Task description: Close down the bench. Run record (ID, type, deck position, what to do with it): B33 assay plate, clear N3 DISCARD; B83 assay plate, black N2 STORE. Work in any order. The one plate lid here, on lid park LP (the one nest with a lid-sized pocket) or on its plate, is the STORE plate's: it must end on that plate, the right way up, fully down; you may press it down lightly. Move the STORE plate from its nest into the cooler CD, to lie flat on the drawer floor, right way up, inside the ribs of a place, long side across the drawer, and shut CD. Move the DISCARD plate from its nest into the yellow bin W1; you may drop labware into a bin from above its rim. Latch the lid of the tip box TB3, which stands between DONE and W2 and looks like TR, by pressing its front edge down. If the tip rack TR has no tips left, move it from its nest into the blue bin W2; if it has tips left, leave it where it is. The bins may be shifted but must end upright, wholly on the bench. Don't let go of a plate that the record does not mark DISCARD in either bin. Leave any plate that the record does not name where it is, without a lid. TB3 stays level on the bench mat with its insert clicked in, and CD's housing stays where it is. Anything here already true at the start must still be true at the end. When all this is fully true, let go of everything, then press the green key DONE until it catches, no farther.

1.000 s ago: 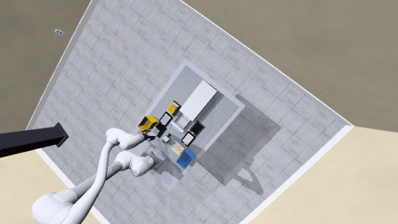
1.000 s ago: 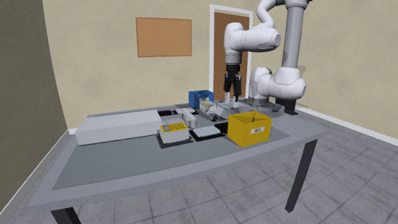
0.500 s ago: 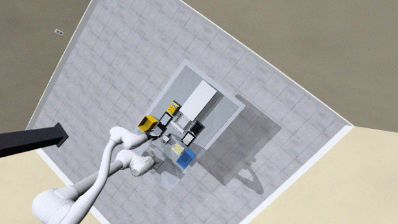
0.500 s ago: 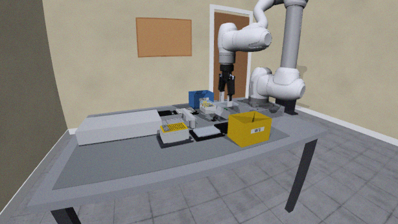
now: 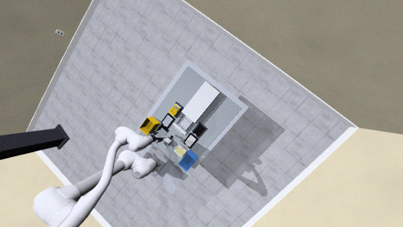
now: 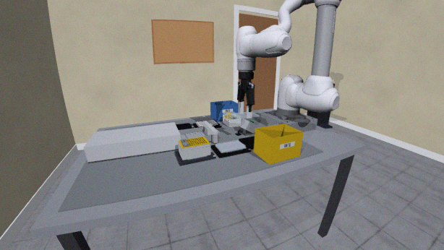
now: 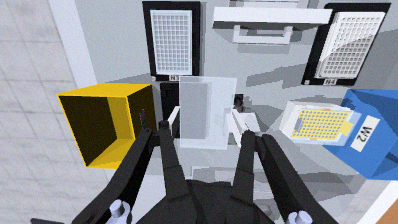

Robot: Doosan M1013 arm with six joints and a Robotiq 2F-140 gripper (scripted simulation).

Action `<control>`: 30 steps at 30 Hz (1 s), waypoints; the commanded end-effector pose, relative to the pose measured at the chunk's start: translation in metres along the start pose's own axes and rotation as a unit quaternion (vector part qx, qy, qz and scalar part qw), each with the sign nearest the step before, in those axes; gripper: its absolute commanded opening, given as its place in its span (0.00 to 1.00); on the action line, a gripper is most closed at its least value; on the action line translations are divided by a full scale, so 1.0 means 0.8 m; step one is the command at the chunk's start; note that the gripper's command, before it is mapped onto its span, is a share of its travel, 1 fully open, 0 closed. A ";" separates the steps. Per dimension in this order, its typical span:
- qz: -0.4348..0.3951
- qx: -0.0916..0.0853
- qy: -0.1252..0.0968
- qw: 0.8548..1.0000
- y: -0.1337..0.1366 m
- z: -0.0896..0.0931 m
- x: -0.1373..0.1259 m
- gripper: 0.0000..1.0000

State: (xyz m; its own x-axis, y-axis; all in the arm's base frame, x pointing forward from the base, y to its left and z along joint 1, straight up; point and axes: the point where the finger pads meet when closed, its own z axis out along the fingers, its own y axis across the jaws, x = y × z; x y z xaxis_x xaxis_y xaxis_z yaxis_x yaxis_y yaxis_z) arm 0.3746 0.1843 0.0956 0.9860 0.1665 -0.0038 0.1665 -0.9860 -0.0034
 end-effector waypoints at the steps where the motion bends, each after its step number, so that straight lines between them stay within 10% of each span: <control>1: 0.000 0.000 0.000 1.000 0.008 0.000 0.008 0.00; 30: 0.000 0.000 0.000 1.000 0.069 0.000 0.070 0.00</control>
State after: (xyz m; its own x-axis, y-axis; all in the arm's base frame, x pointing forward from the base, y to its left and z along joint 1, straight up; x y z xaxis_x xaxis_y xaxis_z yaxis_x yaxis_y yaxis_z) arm 0.4344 0.1421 0.0952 0.9860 0.1666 -0.0038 0.1666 -0.9860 -0.0035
